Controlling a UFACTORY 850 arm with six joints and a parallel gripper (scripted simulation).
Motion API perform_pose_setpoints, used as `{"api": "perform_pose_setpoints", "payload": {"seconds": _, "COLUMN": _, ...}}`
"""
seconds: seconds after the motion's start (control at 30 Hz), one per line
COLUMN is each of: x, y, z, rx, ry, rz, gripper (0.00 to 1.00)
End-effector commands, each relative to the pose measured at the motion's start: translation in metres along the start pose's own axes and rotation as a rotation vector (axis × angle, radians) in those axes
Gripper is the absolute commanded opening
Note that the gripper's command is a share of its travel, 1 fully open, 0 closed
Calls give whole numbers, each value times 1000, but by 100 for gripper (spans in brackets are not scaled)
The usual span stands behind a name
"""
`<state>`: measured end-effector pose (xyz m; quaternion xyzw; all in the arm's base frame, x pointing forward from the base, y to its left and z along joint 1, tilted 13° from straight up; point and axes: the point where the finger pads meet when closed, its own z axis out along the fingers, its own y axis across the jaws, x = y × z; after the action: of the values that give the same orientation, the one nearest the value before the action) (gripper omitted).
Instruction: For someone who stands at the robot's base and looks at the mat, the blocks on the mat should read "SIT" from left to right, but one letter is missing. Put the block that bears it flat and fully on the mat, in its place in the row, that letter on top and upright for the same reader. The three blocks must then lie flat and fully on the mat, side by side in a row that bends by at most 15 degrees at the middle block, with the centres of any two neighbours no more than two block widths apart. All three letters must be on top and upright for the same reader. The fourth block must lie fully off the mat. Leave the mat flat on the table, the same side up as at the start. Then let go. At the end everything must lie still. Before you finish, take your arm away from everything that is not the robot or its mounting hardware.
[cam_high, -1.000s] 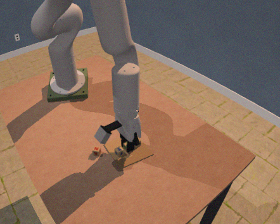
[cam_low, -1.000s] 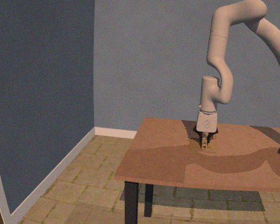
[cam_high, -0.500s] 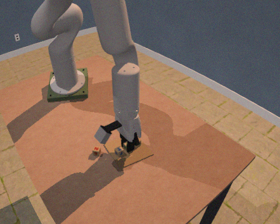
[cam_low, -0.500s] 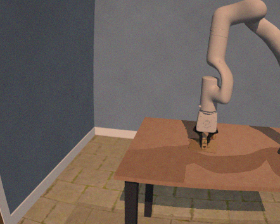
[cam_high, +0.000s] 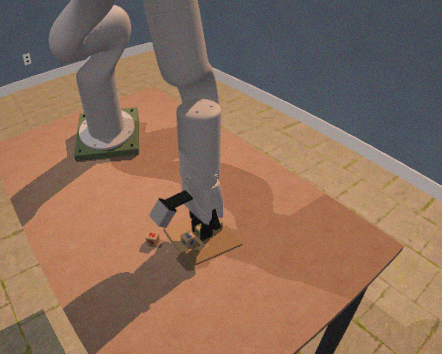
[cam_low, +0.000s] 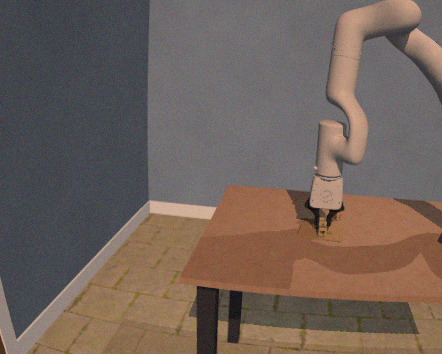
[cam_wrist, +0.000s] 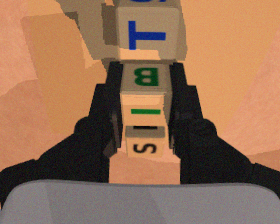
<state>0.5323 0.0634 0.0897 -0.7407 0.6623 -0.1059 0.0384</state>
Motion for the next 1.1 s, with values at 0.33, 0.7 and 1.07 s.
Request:
{"api": "perform_pose_setpoints", "payload": {"seconds": 0.33, "x": 0, "y": -1, "z": -1, "rx": 2, "ry": 0, "rz": 0, "gripper": 21}}
{"api": "perform_pose_setpoints", "payload": {"seconds": 0.7, "x": 0, "y": -1, "z": 0, "rx": 2, "ry": 0, "rz": 0, "gripper": 21}}
{"api": "perform_pose_setpoints", "payload": {"seconds": 1.07, "x": 0, "y": -1, "z": 3, "rx": 2, "ry": 0, "rz": 0, "gripper": 21}}
